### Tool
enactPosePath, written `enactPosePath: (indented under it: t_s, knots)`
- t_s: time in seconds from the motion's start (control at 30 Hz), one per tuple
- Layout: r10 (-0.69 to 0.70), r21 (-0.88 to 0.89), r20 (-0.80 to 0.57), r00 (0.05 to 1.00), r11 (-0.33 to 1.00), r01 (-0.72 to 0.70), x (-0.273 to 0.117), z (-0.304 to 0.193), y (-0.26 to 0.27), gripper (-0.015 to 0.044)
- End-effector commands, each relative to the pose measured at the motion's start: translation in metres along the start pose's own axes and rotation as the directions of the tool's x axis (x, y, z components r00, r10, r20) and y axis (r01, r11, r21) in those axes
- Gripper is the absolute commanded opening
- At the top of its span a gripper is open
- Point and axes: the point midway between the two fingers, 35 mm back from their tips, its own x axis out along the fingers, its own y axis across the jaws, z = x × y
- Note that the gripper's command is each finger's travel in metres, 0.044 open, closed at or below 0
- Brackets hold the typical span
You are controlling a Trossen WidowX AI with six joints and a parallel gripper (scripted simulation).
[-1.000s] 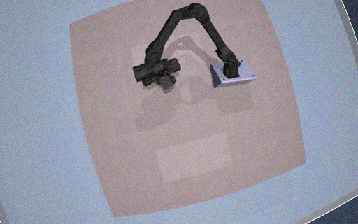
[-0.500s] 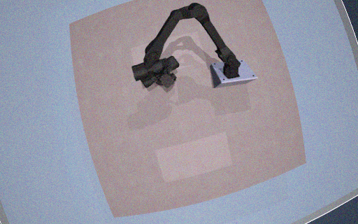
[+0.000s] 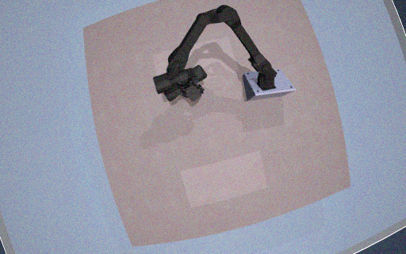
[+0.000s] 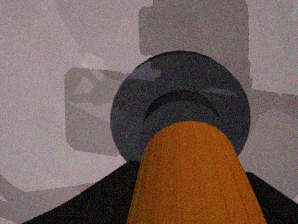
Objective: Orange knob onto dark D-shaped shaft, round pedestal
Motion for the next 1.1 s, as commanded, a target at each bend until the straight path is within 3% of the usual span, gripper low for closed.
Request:
enactPosePath:
  t_s: [0.0,1.07]
  knots:
    - [-0.001,0.0,0.002,1.0,1.0,0.001,-0.0003,0.002,0.0007,0.0]
    - [-0.001,0.0,0.002,1.0,1.0,0.001,0.0004,0.0007,0.002,0.0]
